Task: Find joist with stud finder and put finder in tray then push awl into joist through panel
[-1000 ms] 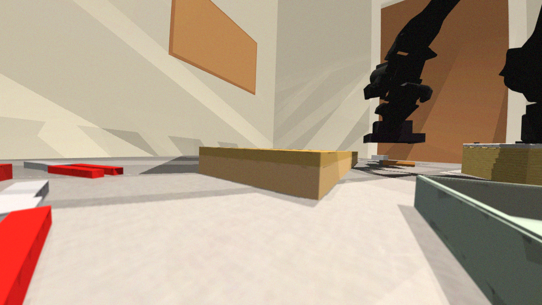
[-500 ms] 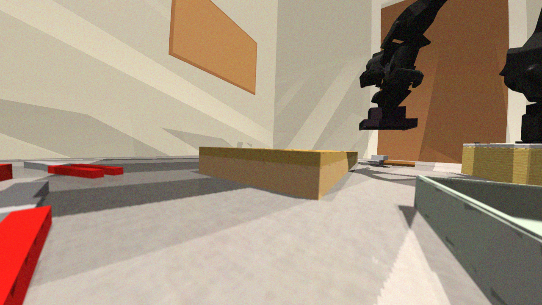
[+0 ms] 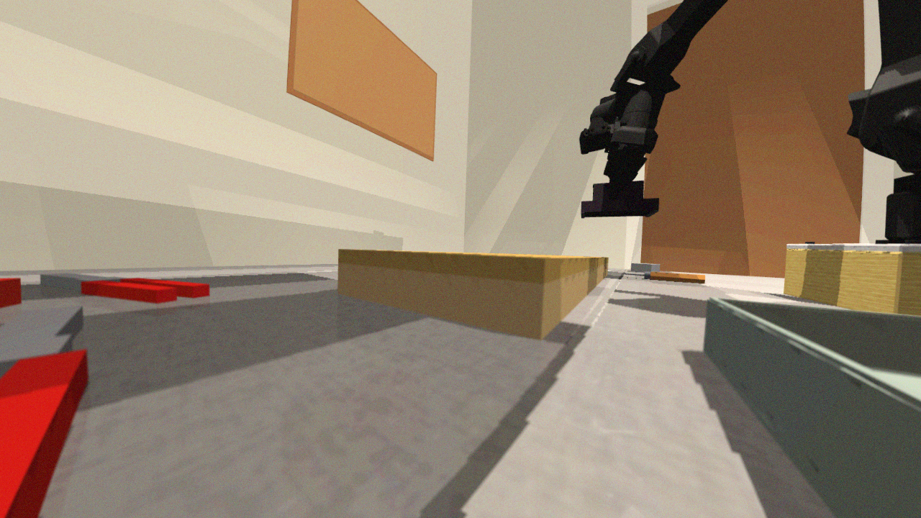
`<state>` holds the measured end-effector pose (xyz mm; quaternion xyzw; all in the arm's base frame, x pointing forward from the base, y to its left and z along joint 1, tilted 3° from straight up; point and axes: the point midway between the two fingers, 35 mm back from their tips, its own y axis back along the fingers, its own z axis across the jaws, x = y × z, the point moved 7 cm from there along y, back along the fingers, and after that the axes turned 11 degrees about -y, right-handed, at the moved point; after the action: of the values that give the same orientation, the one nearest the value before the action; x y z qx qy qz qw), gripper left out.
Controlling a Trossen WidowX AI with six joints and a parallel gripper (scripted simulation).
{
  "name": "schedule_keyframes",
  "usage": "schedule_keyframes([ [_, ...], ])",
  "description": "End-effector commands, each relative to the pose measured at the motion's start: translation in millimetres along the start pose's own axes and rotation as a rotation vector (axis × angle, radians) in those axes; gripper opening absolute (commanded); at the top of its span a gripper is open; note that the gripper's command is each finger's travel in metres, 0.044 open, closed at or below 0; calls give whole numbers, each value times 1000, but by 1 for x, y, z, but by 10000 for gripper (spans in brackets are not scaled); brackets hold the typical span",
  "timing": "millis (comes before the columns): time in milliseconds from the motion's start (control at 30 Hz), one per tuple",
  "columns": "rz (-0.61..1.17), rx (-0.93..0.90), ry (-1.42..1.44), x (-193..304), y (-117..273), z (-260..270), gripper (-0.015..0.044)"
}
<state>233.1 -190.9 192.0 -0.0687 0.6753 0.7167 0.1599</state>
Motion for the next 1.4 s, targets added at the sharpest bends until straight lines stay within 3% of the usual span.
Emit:
schedule_keyframes([
  [0,-1,7,-25,-18,-3,-6,0],
  [600,-19,33,-117,-89,-25,-25,0],
  [1367,-19,33,-118,-83,-57,-28,0],
])
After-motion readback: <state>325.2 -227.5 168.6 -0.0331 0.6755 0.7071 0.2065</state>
